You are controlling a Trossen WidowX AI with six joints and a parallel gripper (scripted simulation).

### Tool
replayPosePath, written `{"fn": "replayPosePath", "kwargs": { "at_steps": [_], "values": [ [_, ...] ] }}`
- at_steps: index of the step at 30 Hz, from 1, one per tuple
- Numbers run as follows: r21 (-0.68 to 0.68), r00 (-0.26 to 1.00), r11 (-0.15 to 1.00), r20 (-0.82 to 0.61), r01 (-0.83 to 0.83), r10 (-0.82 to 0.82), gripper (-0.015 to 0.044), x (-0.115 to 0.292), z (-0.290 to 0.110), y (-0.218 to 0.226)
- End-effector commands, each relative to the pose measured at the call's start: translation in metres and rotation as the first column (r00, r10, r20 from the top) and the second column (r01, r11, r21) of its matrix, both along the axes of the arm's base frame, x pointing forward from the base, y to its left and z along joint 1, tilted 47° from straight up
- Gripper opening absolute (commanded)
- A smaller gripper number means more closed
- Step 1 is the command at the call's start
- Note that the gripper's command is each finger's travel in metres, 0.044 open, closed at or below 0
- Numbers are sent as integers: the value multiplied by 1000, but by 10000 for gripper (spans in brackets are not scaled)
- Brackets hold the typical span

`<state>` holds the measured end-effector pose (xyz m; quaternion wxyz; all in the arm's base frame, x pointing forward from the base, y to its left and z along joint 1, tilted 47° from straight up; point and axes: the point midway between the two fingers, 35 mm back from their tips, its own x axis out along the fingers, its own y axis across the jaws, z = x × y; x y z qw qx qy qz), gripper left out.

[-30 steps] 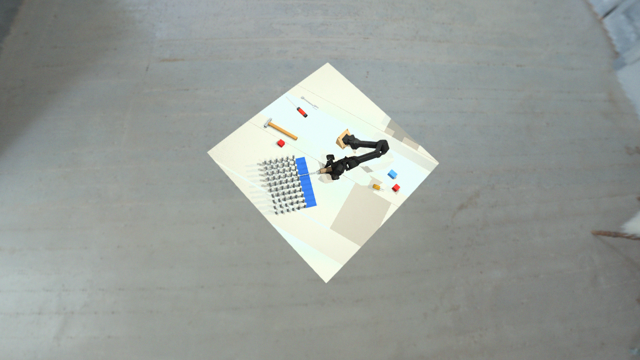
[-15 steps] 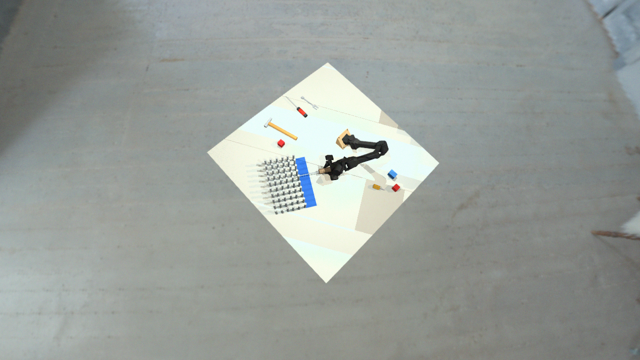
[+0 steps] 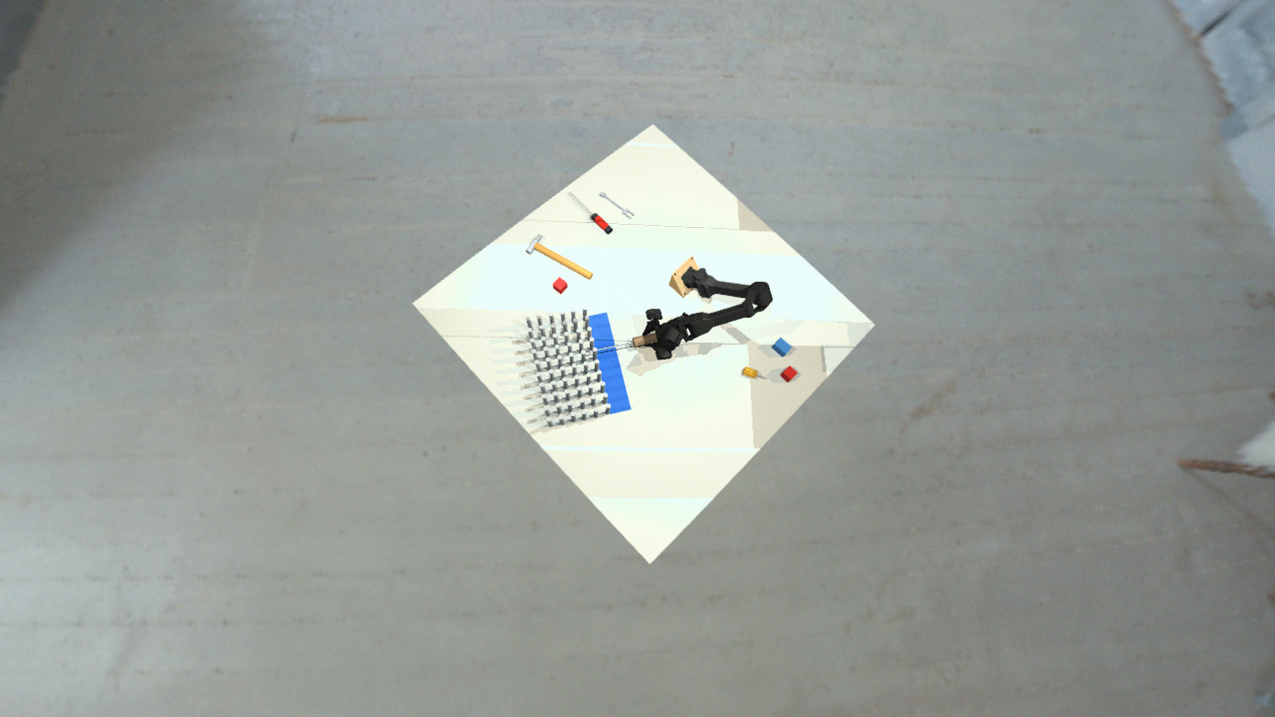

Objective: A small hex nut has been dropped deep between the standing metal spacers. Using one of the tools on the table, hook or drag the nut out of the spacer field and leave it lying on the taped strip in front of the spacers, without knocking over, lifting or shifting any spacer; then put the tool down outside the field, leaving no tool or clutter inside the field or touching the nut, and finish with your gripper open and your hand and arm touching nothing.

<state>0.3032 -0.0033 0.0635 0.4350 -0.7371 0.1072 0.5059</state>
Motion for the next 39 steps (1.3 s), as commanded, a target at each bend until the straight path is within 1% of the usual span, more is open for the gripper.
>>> {"fn": "replayPosePath", "kwargs": {
  "at_steps": [1, 39],
  "values": [
    [-1, 1000, 1000, 4, -5, 5, 0, 3, 0, -1],
    [-2, 1000, 1000, 6, -4, 4, 0, 20, -9, -10]
  ]
}}
